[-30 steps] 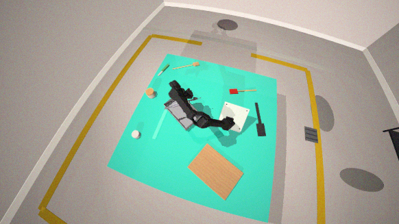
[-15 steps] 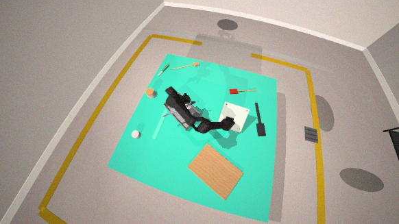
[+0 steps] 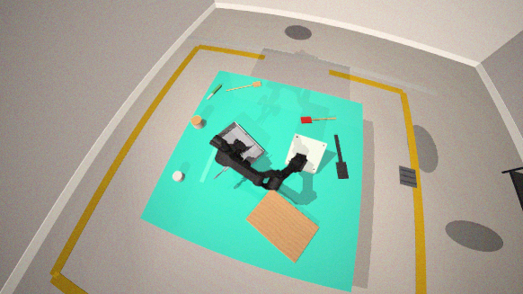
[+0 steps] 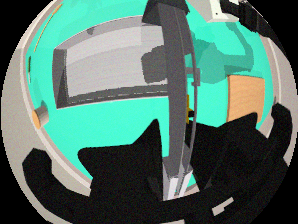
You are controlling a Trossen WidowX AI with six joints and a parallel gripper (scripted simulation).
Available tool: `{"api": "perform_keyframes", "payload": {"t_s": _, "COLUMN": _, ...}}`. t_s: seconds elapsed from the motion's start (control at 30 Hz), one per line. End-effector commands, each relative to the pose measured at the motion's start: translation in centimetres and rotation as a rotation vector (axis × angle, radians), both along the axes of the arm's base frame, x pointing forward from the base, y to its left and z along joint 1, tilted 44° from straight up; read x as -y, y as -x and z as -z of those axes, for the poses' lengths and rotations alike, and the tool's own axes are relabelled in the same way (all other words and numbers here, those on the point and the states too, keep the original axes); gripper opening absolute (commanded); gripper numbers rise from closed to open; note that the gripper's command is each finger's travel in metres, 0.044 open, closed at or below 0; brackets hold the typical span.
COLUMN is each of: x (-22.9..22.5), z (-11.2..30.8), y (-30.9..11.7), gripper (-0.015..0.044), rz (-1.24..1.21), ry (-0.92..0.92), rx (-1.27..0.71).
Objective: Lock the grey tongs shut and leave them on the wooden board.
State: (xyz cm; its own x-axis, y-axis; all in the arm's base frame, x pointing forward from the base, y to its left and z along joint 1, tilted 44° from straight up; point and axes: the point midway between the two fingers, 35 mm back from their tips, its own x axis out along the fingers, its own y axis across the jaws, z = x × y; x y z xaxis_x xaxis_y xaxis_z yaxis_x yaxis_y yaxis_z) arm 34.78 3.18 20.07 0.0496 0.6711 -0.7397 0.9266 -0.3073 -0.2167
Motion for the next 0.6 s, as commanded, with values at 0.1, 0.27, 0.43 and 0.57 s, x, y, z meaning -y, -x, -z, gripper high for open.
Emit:
{"api": "perform_keyframes", "payload": {"t_s": 0.1, "x": -3.0, "z": -3.0, "y": 2.4, "gripper": -0.0150, "rz": -0.093, "ry": -0.003, "rx": 0.096}}
{"api": "perform_keyframes", "payload": {"t_s": 0.27, "x": -5.1, "z": -4.9, "y": 4.3, "gripper": -0.0150, "rz": -0.162, "ry": -0.007, "rx": 0.161}}
{"api": "perform_keyframes", "payload": {"t_s": 0.43, "x": -7.0, "z": -6.7, "y": 6.5, "gripper": -0.0150, "rz": -0.231, "ry": -0.015, "rx": 0.227}}
{"api": "perform_keyframes", "payload": {"t_s": 0.57, "x": -8.1, "z": -7.8, "y": 8.1, "gripper": -0.0150, "rz": -0.276, "ry": -0.022, "rx": 0.270}}
